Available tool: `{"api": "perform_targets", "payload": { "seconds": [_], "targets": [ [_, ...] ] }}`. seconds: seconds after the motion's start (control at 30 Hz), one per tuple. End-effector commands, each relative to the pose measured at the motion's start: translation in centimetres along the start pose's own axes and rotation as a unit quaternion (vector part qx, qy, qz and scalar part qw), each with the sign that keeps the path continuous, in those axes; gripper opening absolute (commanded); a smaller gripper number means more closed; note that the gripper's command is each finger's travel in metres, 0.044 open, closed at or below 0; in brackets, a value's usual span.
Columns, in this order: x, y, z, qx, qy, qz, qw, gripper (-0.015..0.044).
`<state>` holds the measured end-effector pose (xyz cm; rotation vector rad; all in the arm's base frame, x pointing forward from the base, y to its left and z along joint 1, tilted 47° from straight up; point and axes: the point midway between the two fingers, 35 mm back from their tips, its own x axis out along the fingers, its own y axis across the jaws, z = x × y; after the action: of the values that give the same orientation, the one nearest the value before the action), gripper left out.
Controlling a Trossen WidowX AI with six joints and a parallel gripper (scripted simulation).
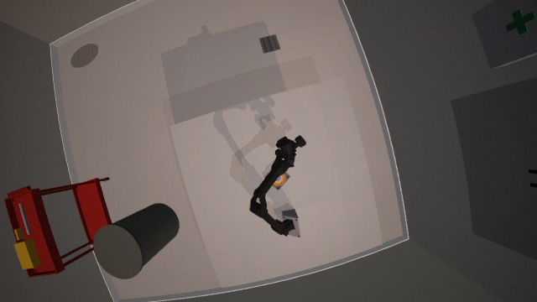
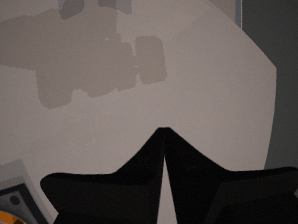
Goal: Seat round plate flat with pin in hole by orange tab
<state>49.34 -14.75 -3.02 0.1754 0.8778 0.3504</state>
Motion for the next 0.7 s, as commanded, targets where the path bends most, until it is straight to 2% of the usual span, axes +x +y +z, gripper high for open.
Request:
{"api": "perform_targets", "payload": {
  "seconds": [0.0,0.27,0.67],
  "targets": [
    [-2.7,5.2,-5.2,0.07,0.094,0.077,0.99,0.0],
    [-7.4,13.0,-10.4,0.178,0.212,0.178,0.944,0.0],
    [-7.6,13.6,-11.1,0.186,0.22,0.186,0.939,0.0]
  ]
}}
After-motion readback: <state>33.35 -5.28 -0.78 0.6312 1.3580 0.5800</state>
